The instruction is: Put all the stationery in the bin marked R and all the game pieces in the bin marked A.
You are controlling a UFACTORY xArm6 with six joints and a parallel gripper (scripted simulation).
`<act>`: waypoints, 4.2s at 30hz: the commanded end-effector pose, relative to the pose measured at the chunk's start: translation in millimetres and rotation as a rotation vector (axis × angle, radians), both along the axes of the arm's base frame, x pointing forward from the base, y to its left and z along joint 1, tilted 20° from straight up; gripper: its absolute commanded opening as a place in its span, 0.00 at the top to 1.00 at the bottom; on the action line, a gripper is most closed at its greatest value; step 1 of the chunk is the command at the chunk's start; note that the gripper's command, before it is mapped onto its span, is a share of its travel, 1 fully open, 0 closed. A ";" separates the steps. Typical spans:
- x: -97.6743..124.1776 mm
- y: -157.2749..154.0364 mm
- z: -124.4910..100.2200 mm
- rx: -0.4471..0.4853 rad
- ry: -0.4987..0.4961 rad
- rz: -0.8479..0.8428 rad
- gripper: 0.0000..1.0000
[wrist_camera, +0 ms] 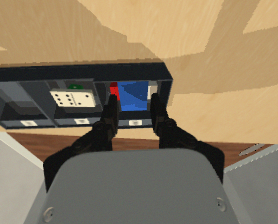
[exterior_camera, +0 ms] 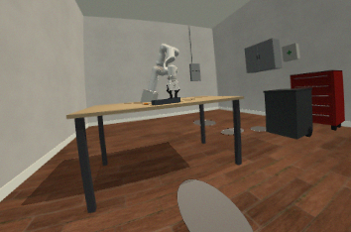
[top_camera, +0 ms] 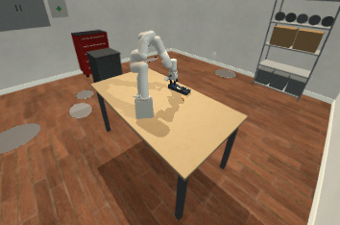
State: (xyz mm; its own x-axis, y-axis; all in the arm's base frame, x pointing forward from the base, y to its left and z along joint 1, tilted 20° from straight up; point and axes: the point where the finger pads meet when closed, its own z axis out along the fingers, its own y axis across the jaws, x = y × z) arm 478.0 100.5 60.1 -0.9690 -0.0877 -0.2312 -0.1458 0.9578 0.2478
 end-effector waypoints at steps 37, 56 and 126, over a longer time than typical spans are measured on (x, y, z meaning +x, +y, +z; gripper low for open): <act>-14.7 -21.7 76.2 0.000 -0.004 -0.001 0.00; -28.4 -40.4 140.3 0.000 -0.004 -0.001 0.00; -30.8 -43.7 151.4 0.000 -0.004 0.000 0.00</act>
State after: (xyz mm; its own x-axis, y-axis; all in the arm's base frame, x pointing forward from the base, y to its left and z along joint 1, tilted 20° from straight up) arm 446.2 57.0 209.8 -0.9690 -0.0877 -0.2311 -0.1458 0.9578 0.2477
